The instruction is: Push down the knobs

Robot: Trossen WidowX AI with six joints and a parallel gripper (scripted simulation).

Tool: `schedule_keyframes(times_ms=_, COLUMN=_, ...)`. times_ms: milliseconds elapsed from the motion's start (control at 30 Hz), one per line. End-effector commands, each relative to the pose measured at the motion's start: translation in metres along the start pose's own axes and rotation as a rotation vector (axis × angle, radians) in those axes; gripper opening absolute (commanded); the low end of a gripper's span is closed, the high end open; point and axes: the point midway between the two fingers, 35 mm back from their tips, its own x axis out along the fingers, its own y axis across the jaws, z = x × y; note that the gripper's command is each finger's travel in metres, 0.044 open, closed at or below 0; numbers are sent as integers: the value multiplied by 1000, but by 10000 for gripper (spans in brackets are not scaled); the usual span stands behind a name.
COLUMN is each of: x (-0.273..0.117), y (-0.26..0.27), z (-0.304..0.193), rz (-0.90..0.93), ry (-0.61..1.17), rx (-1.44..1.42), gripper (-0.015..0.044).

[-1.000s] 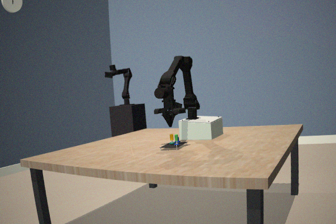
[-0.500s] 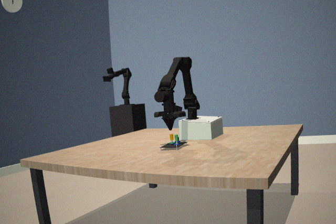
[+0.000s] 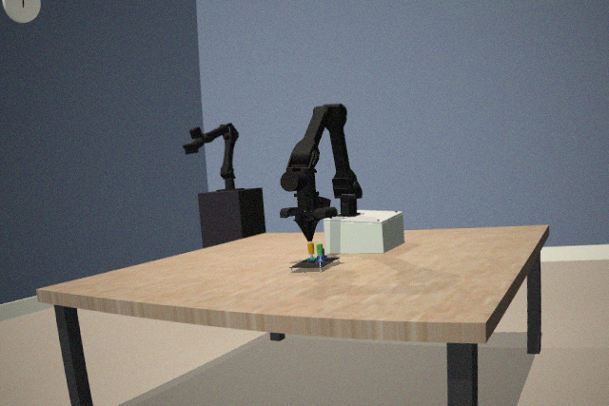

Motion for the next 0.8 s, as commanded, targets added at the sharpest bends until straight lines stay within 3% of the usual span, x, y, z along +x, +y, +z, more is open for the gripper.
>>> schedule_keyframes(times_ms=0, x=1, y=0, z=2, rz=-5, ry=-5, rx=0, gripper=0)
schedule_keyframes(times_ms=767, x=6, y=0, z=2, rz=-5, ry=-5, rx=0, gripper=0)
